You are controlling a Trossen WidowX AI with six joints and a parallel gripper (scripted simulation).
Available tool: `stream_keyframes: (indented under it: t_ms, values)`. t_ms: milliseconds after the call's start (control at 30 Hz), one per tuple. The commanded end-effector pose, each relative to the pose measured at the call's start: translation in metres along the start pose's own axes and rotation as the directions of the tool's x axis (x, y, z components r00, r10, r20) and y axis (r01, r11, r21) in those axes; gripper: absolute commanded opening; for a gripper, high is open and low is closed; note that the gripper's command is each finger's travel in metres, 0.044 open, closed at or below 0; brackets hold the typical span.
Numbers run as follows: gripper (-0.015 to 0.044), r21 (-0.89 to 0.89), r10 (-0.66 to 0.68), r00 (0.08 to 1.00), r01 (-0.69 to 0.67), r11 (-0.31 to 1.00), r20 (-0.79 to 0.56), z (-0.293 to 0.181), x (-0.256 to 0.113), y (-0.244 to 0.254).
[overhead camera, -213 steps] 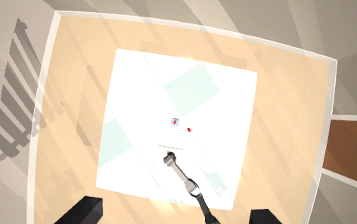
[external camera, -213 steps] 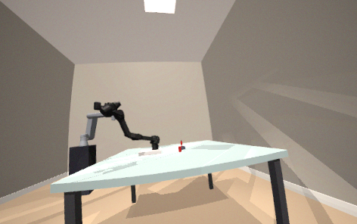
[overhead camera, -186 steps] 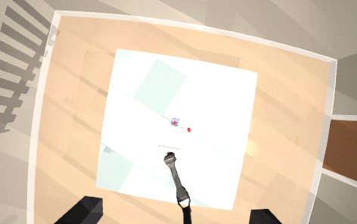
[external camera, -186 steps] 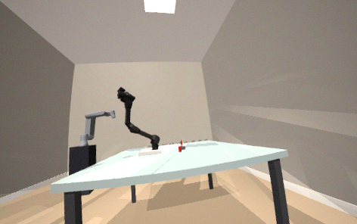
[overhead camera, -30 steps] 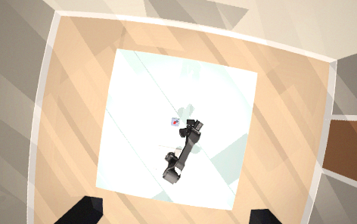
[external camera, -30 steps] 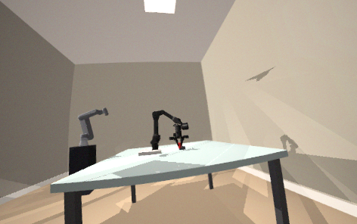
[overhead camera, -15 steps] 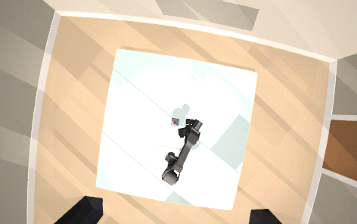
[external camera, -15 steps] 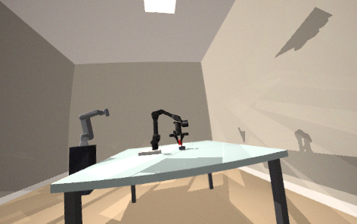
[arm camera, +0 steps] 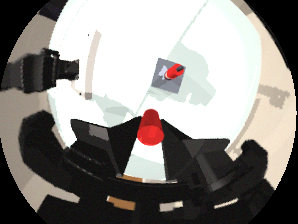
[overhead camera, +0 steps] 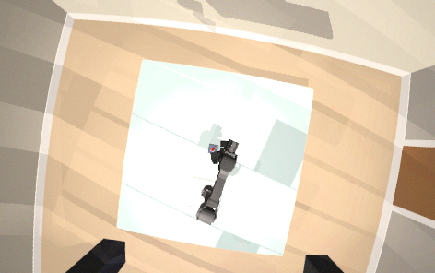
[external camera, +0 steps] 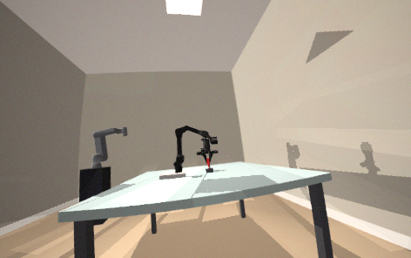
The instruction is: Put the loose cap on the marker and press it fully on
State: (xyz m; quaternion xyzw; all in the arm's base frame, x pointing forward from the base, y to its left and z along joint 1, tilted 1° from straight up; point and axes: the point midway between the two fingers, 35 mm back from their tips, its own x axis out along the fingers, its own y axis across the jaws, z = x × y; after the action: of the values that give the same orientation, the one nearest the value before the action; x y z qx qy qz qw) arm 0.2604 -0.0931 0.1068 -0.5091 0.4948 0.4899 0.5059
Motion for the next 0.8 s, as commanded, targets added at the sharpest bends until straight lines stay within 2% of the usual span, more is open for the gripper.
stream_keyframes:
  t_ms: [0,767]
  values:
    - [0.0,-0.002,-0.005,1.0,0.005,1.0,-0.007,0.011,-0.007,-0.007]
    - [0.0,0.002,-0.006,1.0,0.006,1.0,0.001,0.076,-0.037,-0.026]
